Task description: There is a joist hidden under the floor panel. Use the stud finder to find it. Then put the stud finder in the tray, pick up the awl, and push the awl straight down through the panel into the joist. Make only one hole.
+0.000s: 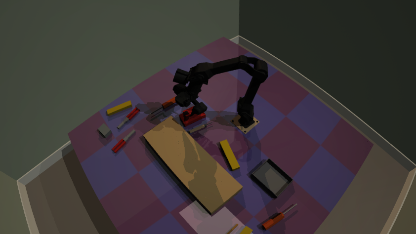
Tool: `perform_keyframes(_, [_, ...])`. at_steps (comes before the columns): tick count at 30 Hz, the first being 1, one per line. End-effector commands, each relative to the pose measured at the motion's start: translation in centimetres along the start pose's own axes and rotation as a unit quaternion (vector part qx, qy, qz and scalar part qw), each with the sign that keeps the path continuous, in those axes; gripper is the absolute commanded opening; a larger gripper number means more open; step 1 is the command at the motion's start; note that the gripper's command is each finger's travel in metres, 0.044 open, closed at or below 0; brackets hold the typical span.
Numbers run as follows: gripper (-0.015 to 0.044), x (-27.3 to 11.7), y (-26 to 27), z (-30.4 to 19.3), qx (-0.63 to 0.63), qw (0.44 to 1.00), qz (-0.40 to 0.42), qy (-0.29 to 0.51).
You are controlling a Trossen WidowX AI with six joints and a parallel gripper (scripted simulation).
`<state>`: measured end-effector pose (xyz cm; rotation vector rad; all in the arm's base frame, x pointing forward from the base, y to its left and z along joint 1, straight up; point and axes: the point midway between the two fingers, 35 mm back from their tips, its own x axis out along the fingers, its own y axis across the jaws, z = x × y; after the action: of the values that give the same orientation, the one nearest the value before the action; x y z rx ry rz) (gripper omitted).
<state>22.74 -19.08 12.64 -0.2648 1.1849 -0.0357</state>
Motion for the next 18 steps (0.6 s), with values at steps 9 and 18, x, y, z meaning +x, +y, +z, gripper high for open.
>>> perform_keyframes(9, [0.0440,0.56,0.00,-2.61,0.146,0.986,0.061,0.052])
perform_keyframes(18, [0.0440,0.74,0.04,-2.80,0.146,0.986,0.061,0.052])
